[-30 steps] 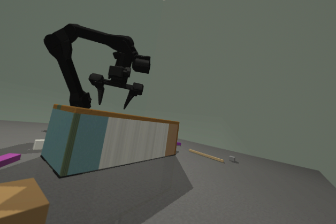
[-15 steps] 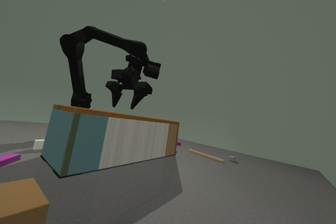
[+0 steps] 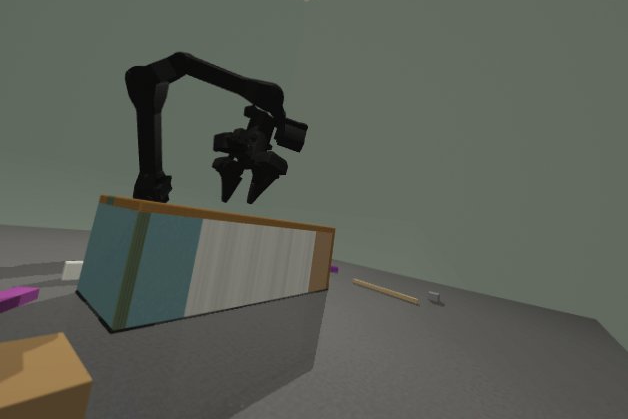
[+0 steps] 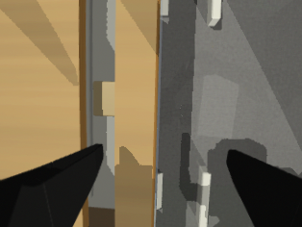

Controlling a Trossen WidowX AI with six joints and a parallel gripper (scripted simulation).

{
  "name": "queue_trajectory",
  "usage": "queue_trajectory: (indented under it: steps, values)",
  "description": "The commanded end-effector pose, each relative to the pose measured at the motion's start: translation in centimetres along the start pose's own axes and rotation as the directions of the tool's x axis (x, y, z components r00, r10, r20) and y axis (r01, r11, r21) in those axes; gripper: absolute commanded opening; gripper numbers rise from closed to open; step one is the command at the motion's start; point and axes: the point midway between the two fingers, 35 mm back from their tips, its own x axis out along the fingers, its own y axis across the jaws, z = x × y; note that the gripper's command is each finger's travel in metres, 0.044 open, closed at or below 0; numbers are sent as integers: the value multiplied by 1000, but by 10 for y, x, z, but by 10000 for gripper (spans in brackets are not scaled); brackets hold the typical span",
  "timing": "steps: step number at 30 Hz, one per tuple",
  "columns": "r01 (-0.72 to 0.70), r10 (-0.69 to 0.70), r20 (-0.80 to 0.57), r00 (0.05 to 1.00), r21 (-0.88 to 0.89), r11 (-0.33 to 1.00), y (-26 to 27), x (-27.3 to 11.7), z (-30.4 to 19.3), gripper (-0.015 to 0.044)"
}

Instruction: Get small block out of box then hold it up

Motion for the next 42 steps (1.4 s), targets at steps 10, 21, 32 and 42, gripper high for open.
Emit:
queue_trajectory:
  steps: [10,21,32,42]
  values:
    - [8,-8,4,1000,7,1000,2,17,-5,400]
    - [13,-13,12,1000,1,1000,3,35,-8,400]
    - [18,-18,19,1000,-5,1000,3,53,-11,400]
    - [23,-23,26,999,-10,1000,2,68,-13,400]
